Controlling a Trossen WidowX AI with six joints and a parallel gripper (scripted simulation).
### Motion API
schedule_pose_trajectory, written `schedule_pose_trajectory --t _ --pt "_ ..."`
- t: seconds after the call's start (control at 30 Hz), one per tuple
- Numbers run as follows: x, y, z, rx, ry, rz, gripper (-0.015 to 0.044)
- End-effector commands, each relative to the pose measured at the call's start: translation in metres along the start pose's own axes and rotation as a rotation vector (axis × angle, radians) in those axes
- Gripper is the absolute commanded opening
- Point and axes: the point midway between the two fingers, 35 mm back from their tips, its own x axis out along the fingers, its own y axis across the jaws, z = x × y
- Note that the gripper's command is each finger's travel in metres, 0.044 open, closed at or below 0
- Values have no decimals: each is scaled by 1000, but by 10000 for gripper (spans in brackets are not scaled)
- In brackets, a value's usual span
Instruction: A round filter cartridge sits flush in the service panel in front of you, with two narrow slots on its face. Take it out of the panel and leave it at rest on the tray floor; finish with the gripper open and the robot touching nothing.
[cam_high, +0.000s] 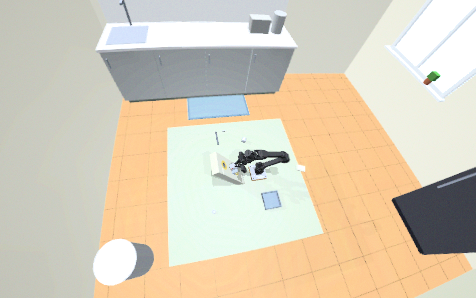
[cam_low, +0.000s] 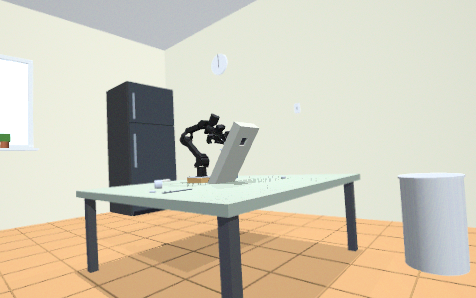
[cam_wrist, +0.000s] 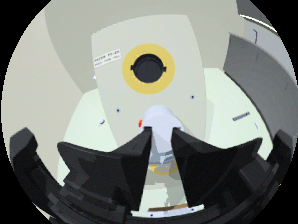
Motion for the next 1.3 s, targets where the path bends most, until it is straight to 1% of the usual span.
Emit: schedule_pose_trajectory --t 0.0,0.3,0.53,0.67,0.77,0.97,1.03,1.1,1.13,1.17,1.27 --pt "-1 1 3 -1 -7 1 109" --pt "-1 0 -1 -5 -22 7 109" --pt "-12 14 66 -5 -25 8 109" --pt "-12 16 73 -5 -25 8 109" --pt "-21 18 84 -5 -27 8 188" --pt "-56 26 125 -6 -34 10 345" --pt "-60 27 129 -6 -35 10 398" --pt "-55 25 120 -21 0 3 345" --pt "-48 22 108 -41 44 -6 319" --pt "-41 19 93 -66 100 -15 305" --pt "-25 9 47 -142 270 -34 305"
